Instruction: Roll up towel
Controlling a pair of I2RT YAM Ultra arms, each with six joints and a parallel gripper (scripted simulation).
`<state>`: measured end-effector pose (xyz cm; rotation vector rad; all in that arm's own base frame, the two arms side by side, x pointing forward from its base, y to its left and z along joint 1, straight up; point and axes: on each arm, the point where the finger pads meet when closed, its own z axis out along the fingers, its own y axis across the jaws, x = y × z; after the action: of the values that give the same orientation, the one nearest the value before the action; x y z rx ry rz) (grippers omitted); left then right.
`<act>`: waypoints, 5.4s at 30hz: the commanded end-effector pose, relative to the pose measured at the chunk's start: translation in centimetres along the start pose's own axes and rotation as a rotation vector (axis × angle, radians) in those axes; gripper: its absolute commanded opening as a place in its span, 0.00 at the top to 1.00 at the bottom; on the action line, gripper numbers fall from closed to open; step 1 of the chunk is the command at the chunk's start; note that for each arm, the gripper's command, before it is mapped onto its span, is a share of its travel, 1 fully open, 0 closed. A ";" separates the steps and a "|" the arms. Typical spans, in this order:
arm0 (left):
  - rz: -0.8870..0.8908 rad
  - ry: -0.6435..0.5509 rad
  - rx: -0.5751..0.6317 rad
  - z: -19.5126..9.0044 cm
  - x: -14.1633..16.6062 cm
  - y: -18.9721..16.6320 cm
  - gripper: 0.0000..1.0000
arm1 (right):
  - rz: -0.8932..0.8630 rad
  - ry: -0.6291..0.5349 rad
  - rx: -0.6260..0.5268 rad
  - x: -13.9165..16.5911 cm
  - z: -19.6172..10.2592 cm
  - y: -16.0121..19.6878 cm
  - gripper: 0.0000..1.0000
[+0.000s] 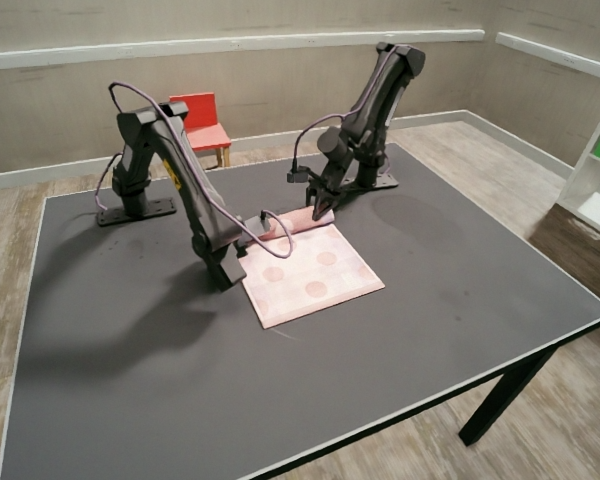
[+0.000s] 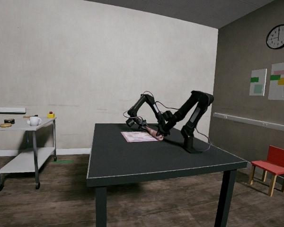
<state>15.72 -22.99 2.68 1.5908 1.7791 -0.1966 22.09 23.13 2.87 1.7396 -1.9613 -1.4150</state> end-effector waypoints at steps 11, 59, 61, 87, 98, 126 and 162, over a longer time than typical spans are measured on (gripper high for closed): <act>0.000 -0.006 0.004 0.1 -0.2 -0.2 0.71 | -0.011 0.021 0.007 0.3 0.0 -0.4 0.76; -0.300 0.006 0.370 -0.3 -0.5 0.0 0.72 | -0.069 0.017 0.088 -0.6 -7.3 0.8 0.13; -0.340 0.008 0.419 -0.3 -0.6 0.0 0.72 | -0.109 0.014 0.144 -0.7 -7.0 0.9 0.12; -0.694 0.023 0.852 -0.7 -0.9 0.2 0.72 | -0.654 -0.025 0.912 -2.8 -3.4 3.4 0.03; -0.719 0.024 0.882 -0.5 -0.8 0.1 0.72 | -0.687 -0.021 0.920 -3.0 -3.6 3.3 0.02; -0.719 0.024 0.882 0.1 -0.2 -0.2 0.72 | -0.727 -0.009 0.887 -0.9 -0.8 -1.3 0.02; -0.719 0.024 0.882 0.1 -0.2 -0.2 0.72 | -0.727 -0.009 0.887 -1.1 -0.8 -1.4 0.62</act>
<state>15.46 -23.40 3.00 1.3653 2.3759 -1.4613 23.51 23.28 2.37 3.0264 -2.2430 -0.6319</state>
